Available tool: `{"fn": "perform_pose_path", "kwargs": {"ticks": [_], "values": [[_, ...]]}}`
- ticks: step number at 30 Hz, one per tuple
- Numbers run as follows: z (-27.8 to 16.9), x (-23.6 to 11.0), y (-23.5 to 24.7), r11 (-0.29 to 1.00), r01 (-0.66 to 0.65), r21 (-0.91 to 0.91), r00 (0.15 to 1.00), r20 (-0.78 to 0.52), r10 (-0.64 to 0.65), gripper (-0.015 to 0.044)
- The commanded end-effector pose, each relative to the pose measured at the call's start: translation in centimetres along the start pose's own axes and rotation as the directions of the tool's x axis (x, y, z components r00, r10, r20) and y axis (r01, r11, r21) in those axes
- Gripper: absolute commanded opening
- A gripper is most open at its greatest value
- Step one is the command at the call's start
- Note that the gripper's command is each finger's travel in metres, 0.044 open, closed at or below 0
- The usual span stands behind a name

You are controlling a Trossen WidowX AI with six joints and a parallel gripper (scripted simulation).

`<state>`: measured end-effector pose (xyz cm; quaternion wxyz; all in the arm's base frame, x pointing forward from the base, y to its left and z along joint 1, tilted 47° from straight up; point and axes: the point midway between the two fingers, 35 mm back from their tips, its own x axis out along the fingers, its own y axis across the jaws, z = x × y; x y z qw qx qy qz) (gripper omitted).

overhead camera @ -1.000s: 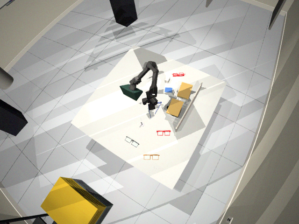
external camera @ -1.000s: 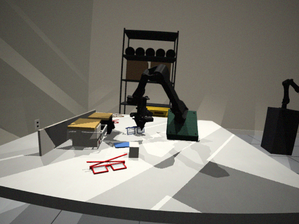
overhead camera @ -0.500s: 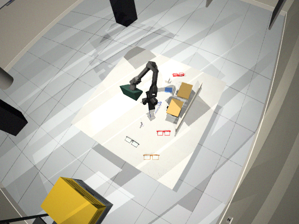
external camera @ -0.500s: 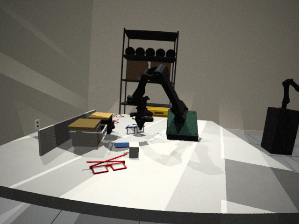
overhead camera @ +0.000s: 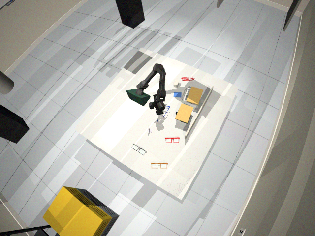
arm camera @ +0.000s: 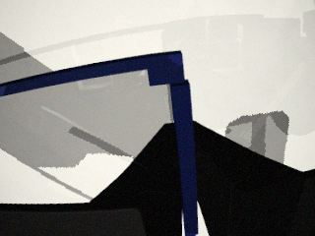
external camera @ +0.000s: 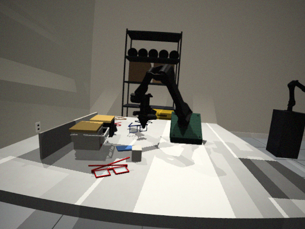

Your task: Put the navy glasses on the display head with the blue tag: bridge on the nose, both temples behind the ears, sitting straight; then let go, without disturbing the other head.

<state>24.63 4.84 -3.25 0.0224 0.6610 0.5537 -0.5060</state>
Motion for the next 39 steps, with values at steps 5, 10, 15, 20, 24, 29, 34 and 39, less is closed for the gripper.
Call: {"fn": "perform_pose_path", "kwargs": {"ticks": [5, 10, 15, 20, 24, 29, 34, 39], "values": [[-0.1, -4.7, 0.5, 1.0, -0.011, -0.01, 1.0, 0.0, 0.011, 0.0], [-0.1, -7.2, 0.5, 1.0, -0.007, -0.01, 1.0, -0.003, 0.007, 0.0], [0.1, -7.3, 0.8, 1.0, -0.008, -0.01, 1.0, -0.002, 0.008, 0.0], [1.2, -7.7, 2.5, 1.0, -0.014, -0.009, 1.0, 0.001, 0.014, 0.0], [2.5, -8.1, 4.2, 1.0, -0.019, -0.008, 1.0, 0.004, 0.019, 0.0], [4.3, -8.5, 6.3, 1.0, -0.024, -0.007, 1.0, 0.008, 0.024, 0.0], [6.3, -8.7, 8.2, 1.0, -0.028, -0.007, 1.0, 0.011, 0.028, 0.0], [8.6, -8.8, 9.9, 1.0, -0.029, -0.007, 0.999, 0.013, 0.029, 0.0]]}}
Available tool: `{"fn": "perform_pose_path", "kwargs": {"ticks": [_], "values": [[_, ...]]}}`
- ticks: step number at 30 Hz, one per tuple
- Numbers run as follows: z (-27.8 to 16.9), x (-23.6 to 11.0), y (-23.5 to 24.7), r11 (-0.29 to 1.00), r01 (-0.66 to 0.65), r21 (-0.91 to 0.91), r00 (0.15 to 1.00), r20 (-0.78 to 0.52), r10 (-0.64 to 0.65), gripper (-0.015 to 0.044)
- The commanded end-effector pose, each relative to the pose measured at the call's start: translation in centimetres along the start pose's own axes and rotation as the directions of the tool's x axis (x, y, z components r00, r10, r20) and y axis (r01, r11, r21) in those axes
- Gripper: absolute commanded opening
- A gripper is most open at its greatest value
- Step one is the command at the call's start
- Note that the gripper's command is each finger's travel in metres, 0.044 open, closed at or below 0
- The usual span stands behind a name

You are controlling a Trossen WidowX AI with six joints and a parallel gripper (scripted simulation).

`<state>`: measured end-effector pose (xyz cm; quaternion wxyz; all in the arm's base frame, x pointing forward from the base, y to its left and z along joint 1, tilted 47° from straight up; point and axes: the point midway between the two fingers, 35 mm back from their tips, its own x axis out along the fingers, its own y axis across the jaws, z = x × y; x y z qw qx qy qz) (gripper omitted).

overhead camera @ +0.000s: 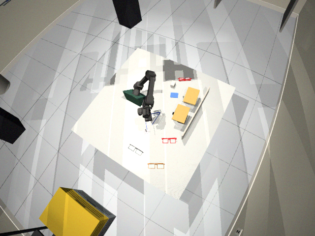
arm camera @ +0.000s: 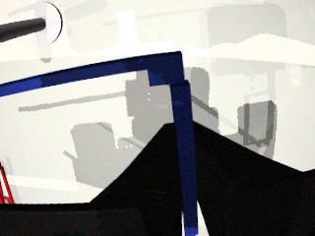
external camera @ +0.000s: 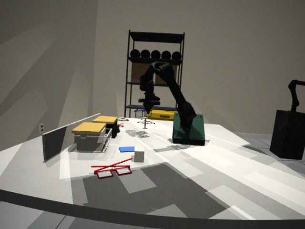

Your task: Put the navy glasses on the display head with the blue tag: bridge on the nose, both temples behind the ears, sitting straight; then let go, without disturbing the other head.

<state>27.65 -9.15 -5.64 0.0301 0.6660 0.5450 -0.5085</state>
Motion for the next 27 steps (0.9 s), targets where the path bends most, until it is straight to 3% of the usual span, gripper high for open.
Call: {"fn": "perform_pose_path", "kwargs": {"ticks": [1, 18, 27], "values": [[1.6, -0.1, 1.3, 1.0, -0.004, -0.008, 1.0, 0.006, 0.004, 0.0], [10.2, 1.0, 5.7, 1.0, 0.003, -0.013, 1.0, 0.002, -0.003, 0.0], [10.6, 2.5, 5.9, 1.0, 0.003, -0.014, 1.0, 0.001, -0.003, 0.0]]}}
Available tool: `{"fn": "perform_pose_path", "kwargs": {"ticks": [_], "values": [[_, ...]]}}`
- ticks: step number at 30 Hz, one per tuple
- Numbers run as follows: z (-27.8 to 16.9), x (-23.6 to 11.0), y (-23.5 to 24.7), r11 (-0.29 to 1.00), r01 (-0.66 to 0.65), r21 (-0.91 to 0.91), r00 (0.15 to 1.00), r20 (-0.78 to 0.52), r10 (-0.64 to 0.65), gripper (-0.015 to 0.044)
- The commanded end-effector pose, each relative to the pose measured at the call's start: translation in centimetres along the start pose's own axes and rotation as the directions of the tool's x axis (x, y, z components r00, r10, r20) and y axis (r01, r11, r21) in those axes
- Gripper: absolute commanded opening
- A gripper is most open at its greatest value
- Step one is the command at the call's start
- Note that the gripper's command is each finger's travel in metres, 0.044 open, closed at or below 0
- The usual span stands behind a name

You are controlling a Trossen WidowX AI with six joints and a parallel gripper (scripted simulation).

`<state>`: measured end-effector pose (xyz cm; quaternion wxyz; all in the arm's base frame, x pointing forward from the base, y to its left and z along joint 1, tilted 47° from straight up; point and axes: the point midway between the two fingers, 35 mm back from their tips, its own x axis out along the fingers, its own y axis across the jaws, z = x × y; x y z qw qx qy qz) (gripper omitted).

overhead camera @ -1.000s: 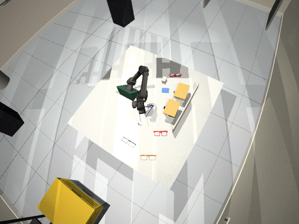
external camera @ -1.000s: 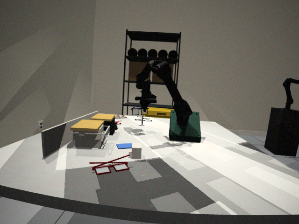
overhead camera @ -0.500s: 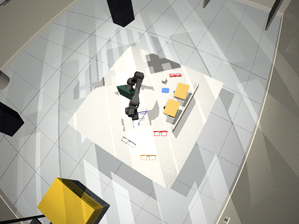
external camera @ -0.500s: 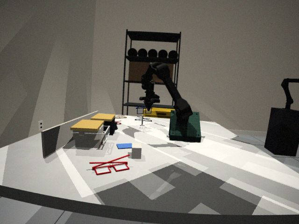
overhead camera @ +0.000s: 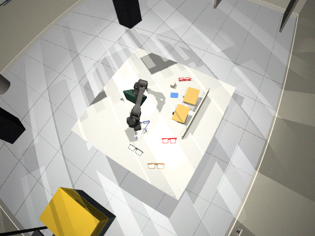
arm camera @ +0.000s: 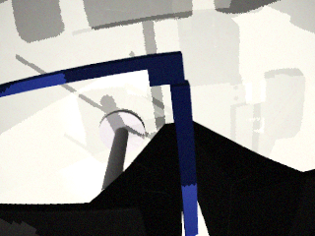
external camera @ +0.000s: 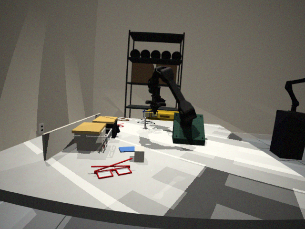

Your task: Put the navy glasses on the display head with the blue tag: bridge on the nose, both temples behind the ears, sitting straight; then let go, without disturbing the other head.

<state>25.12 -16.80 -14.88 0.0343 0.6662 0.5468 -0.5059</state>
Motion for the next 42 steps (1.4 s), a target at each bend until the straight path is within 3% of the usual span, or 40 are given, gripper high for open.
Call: {"fn": "perform_pose_path", "kwargs": {"ticks": [1, 9, 42], "values": [[-0.1, 1.5, 0.0, 1.0, 0.005, -0.004, 1.0, 0.0, -0.005, 0.0], [-0.1, 5.6, -0.1, 1.0, 0.006, -0.004, 1.0, -0.002, -0.006, 0.0], [1.7, 5.6, -1.6, 1.0, 0.006, -0.003, 1.0, 0.0, -0.006, 0.0]]}}
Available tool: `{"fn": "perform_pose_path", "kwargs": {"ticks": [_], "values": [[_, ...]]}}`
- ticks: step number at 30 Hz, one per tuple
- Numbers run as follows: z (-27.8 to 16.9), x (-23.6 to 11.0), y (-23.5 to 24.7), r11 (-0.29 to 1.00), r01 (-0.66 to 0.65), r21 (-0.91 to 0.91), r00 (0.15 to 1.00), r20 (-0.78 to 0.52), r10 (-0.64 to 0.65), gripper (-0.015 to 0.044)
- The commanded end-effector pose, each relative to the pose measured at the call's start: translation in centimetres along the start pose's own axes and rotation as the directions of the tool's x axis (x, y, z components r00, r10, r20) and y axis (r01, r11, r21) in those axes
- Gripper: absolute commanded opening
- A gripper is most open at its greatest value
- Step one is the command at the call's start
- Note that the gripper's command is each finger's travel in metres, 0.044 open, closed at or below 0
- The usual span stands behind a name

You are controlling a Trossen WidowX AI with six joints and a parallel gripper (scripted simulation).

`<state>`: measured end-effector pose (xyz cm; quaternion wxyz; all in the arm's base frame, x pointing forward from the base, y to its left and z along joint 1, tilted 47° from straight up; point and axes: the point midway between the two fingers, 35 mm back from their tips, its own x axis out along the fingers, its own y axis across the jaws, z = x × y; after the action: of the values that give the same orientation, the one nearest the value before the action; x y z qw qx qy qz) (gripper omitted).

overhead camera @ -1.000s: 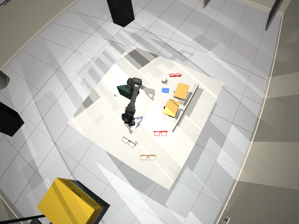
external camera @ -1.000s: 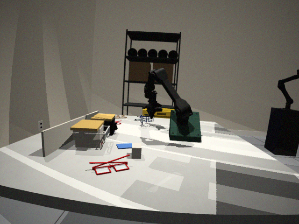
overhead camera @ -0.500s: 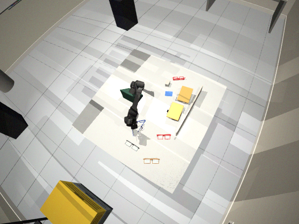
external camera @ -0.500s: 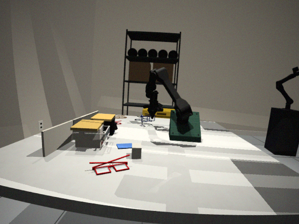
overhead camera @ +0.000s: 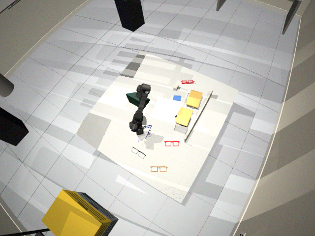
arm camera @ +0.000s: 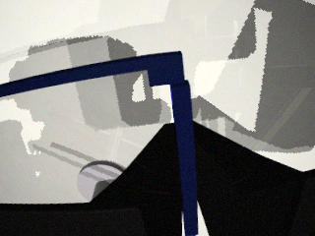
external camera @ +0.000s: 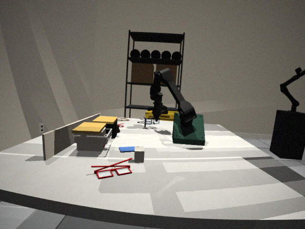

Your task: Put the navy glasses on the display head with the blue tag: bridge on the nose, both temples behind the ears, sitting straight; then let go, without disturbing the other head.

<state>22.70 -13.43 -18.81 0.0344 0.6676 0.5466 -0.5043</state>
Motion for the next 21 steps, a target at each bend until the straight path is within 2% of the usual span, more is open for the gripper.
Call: {"fn": "perform_pose_path", "kwargs": {"ticks": [1, 21], "values": [[0.4, 0.2, -0.5, 1.0, 0.008, -0.001, 1.0, 0.003, -0.008, 0.0], [2.0, 0.1, -1.2, 1.0, 0.008, 0.0, 1.0, 0.005, -0.008, 0.0]]}}
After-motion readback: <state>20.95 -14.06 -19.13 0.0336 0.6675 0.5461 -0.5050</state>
